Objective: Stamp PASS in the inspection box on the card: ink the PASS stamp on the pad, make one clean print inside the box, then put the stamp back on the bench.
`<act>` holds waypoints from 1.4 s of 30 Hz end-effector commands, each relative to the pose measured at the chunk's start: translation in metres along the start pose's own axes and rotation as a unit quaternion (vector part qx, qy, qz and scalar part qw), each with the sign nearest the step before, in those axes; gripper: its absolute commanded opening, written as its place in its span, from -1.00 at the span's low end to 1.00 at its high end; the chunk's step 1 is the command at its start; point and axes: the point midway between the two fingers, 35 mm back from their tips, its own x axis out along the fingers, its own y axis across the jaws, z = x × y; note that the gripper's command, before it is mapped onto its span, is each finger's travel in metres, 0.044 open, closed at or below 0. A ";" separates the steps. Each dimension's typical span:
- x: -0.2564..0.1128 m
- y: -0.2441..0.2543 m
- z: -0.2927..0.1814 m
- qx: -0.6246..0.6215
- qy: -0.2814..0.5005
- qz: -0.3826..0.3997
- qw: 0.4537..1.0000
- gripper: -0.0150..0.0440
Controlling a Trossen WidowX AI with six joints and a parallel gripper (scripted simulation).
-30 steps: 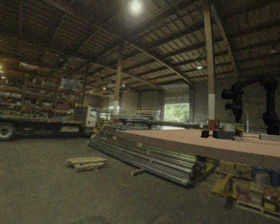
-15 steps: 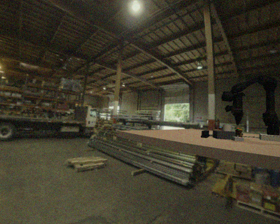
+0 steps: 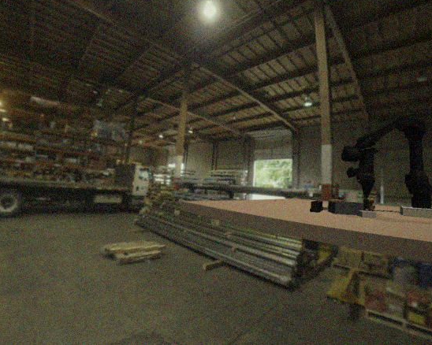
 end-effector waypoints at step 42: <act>0.042 -0.002 -0.003 0.001 0.003 -0.002 1.000 -0.20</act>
